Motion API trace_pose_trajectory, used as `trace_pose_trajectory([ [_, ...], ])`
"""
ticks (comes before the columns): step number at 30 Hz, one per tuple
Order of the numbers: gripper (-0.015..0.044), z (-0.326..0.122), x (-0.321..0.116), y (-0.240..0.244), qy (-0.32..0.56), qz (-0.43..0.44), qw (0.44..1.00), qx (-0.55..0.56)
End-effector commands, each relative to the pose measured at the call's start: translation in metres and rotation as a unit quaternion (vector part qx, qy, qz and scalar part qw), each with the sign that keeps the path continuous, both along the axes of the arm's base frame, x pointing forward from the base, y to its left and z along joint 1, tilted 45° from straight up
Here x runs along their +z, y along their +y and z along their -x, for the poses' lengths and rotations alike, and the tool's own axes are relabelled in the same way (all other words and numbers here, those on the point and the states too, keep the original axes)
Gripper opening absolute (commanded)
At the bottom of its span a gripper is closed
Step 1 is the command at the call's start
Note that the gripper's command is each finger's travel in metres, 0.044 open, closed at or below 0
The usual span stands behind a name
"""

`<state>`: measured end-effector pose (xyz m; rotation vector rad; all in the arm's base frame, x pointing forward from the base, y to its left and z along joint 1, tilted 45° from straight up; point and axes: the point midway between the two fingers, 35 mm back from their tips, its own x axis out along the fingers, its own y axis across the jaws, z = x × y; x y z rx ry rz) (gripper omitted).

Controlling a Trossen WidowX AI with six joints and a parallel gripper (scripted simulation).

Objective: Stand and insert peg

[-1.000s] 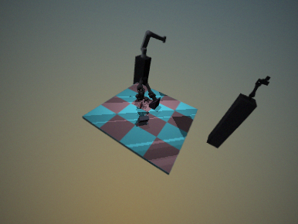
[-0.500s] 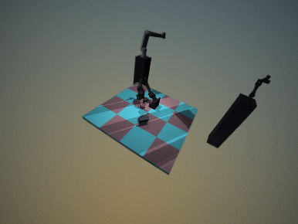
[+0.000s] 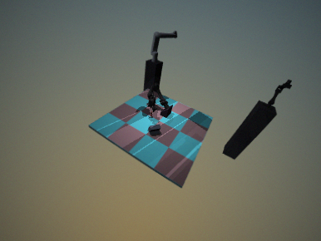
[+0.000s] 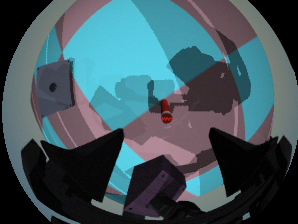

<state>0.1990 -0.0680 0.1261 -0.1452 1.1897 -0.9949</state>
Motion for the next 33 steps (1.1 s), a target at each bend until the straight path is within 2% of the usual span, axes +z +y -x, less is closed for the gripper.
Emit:
trace_pose_trajectory([
  [1,0.044,0.0003,-0.0007,-0.001,-0.041,0.0,0.998,-0.041],
  [17,0.044,0.0002,-0.0027,-0.003,-0.185,-0.004,0.965,-0.184],
  [33,0.044,0.0002,-0.0046,-0.005,-0.322,-0.009,0.892,-0.319],
])
